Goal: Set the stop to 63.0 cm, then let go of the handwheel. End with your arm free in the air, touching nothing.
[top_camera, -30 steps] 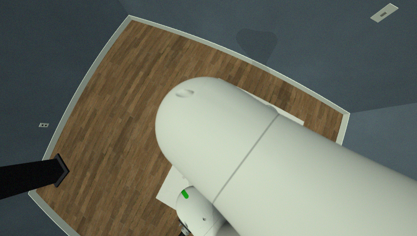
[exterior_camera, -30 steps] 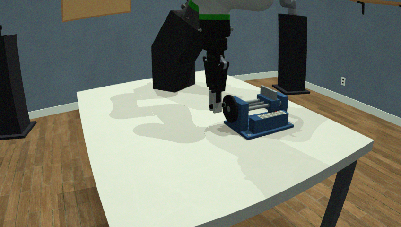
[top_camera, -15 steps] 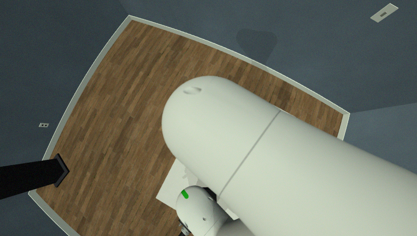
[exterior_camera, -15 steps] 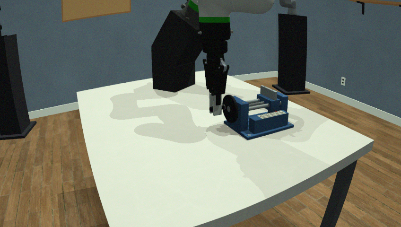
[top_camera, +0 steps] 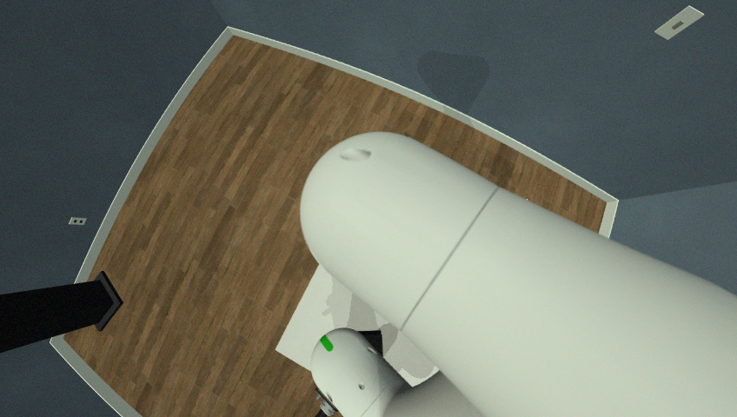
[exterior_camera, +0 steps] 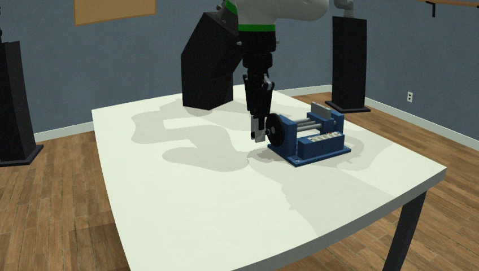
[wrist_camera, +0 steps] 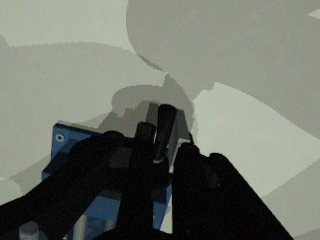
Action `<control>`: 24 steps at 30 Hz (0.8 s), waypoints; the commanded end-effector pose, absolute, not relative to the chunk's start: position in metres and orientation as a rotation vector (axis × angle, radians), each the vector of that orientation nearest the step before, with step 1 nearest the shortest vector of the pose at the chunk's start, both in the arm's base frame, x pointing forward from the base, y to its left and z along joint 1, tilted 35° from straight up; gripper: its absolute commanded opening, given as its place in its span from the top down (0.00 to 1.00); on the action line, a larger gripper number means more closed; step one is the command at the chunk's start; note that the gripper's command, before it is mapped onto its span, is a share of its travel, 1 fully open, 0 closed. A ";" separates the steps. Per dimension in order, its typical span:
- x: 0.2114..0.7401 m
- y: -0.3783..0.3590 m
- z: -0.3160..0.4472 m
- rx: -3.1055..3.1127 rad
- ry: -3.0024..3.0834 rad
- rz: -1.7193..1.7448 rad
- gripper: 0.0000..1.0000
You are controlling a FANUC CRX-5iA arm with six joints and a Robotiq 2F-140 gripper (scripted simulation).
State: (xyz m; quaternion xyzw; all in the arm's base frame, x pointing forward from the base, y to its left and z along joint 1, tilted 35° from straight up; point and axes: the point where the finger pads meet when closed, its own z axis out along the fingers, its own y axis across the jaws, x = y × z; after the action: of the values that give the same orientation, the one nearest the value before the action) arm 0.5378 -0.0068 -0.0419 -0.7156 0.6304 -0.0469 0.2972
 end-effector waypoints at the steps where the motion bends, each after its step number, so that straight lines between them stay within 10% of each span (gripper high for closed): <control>1: 0.541 -0.006 -0.043 -1.902 1.676 -0.125 0.96; 24: 0.571 0.000 -0.041 -1.902 1.676 -0.125 0.96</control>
State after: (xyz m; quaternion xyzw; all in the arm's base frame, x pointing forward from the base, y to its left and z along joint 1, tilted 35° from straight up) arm 0.5658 -0.0002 -0.0437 -0.7156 0.6304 -0.0467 0.2971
